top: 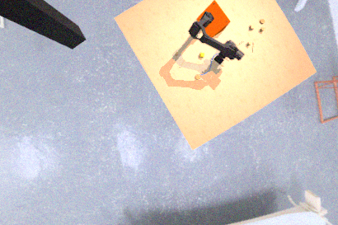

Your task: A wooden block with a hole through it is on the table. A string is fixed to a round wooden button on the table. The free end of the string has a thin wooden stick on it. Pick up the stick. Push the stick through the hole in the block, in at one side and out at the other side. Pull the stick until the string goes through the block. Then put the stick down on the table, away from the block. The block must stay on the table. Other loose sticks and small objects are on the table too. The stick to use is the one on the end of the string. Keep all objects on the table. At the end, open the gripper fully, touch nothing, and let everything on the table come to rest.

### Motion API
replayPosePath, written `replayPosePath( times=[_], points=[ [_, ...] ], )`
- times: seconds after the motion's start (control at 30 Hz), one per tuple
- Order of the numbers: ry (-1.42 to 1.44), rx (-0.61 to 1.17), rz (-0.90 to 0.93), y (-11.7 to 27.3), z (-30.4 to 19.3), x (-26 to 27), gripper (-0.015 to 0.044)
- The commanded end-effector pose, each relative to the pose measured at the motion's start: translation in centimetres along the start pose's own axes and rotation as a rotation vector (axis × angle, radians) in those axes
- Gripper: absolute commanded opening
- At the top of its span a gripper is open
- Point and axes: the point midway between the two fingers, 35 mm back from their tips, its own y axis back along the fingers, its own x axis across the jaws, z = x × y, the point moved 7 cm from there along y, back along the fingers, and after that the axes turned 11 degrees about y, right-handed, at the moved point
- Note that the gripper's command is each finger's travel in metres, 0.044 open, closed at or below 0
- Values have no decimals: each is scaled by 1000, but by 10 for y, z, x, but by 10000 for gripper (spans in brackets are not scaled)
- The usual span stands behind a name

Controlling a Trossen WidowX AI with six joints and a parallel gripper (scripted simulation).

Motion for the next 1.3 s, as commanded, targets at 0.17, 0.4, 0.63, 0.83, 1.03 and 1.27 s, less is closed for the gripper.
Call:
replayPosePath(
  times=[0.17, 0.4, 0.63, 0.83, 1.03, 1.27],
  points=[
    [-331, 3, -3, 0, 0, -8, 0],
    [-591, 3, -3, 0, 1, -13, 0],
    [-852, 2, -4, 0, 1, -19, 0],
    [-1075, 2, -5, 0, 2, -24, 0],
    [-1299, 1, -6, 0, 2, -28, 0],
    [-1559, 0, -7, 0, 2, -34, 0]
  ],
)
